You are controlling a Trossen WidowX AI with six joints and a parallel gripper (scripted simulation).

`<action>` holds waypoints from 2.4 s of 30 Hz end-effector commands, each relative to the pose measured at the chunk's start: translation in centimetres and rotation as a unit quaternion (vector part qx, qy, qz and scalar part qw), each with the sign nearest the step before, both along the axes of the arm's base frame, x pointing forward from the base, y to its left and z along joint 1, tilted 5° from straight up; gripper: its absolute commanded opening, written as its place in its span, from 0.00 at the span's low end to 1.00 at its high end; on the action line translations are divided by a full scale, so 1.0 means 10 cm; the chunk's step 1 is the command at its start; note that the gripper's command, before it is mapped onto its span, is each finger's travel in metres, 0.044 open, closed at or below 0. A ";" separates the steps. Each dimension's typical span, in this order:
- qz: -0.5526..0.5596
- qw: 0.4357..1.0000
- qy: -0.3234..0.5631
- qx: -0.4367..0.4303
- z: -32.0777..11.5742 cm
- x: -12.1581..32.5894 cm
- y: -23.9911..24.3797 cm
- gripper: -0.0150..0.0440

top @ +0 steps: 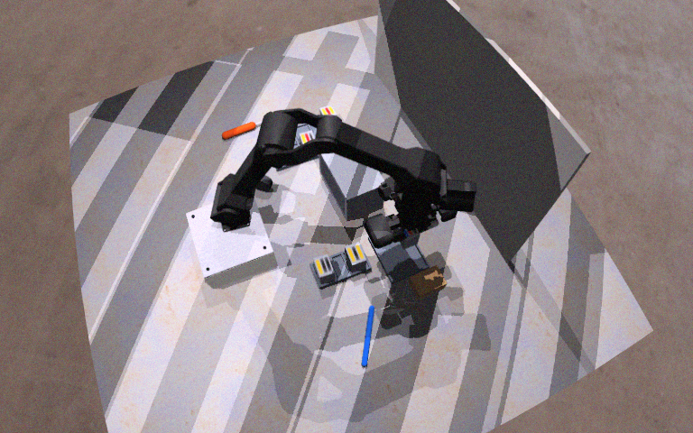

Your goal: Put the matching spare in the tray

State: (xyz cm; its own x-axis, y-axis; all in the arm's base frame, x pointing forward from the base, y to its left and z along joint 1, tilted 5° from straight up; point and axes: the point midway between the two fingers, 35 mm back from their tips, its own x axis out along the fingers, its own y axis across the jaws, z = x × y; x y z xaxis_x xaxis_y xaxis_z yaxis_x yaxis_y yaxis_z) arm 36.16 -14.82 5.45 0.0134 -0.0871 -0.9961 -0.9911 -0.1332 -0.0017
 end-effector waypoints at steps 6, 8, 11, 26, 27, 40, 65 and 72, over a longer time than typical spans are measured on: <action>0.002 1.000 0.001 -0.002 -0.11 0.00 -0.01 0.25; 0.002 1.000 0.001 -0.002 -0.13 0.00 -0.02 0.25; 0.002 1.000 0.001 -0.002 -0.16 0.00 -0.02 0.25; 0.002 1.000 0.001 -0.002 -0.31 -0.02 -0.03 0.25; 0.002 1.000 0.001 -0.002 -0.32 -0.02 -0.03 0.25; 0.002 1.000 0.001 -0.002 -0.45 -0.03 -0.04 0.25; 0.002 1.000 0.001 -0.002 -0.70 -0.08 -0.04 0.25; 0.000 1.000 0.001 0.000 -0.67 -0.07 -0.04 0.52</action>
